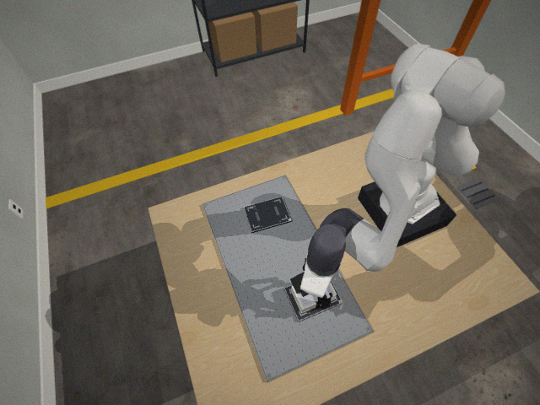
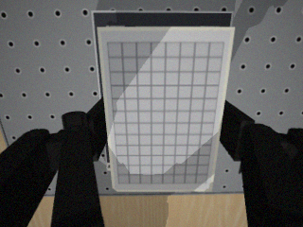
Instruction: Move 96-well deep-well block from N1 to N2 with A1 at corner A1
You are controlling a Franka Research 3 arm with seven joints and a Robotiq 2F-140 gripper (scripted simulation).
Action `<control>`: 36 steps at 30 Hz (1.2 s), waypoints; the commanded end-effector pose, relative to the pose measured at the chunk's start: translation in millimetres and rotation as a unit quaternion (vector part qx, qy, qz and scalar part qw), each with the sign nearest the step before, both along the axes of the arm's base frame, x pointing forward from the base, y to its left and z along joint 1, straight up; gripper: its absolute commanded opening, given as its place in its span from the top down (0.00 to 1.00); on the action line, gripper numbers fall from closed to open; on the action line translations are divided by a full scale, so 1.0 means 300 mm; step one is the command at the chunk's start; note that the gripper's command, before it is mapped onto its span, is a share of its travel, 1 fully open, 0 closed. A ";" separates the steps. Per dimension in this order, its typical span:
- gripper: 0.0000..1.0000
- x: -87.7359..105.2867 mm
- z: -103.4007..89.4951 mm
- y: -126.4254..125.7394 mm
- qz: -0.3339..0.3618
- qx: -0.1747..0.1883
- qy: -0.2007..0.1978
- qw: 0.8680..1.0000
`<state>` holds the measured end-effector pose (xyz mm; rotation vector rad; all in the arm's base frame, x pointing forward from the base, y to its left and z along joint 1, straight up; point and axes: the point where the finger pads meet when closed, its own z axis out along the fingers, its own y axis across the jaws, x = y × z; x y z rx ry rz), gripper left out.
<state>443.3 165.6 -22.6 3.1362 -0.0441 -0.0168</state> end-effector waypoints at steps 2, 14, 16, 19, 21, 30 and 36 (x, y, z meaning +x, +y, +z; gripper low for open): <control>0.40 0.006 0.001 0.002 -0.001 0.000 -0.003 1.000; 0.40 0.004 -0.006 0.001 -0.001 0.000 -0.003 1.000; 0.40 0.004 -0.007 0.001 -0.001 0.000 -0.003 1.000; 0.40 0.004 -0.008 0.001 -0.001 0.000 -0.003 1.000; 0.40 0.004 -0.009 0.001 -0.001 0.000 -0.003 1.000; 0.40 0.003 -0.014 0.001 -0.001 0.000 -0.003 1.000; 0.40 0.003 -0.016 0.001 -0.001 0.000 -0.003 1.000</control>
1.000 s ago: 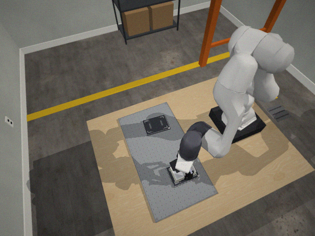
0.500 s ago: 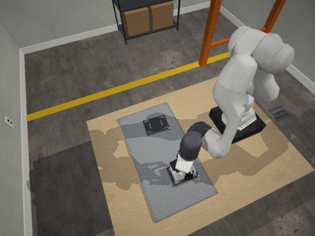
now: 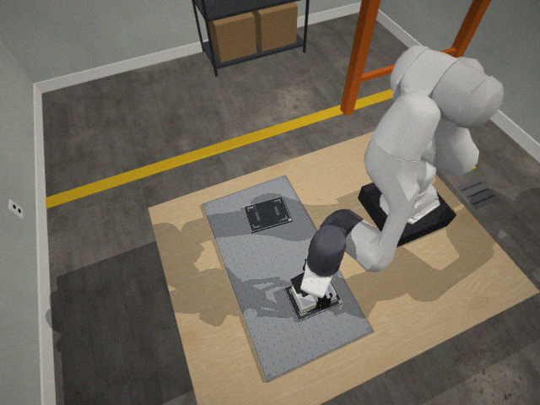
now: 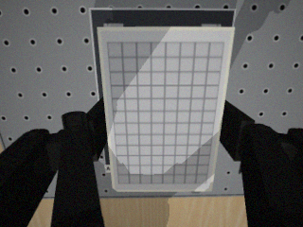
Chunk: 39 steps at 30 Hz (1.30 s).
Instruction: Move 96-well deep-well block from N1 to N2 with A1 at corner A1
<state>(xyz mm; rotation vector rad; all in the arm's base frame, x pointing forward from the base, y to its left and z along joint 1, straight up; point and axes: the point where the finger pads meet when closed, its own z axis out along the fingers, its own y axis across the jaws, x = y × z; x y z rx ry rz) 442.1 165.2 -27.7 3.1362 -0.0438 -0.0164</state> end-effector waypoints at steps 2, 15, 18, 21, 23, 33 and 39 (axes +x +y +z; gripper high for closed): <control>0.40 0.006 0.000 0.002 -0.001 0.000 -0.003 1.000; 0.40 0.006 -0.007 0.002 -0.001 0.000 -0.003 1.000; 0.40 0.006 -0.008 0.002 -0.001 0.000 -0.003 1.000; 0.40 0.007 -0.010 0.002 -0.001 0.000 -0.003 1.000; 0.40 0.007 -0.011 0.002 -0.001 0.000 -0.003 1.000; 0.40 0.007 -0.015 0.003 -0.001 0.000 -0.003 1.000; 0.40 0.008 -0.015 0.003 -0.001 0.000 -0.003 1.000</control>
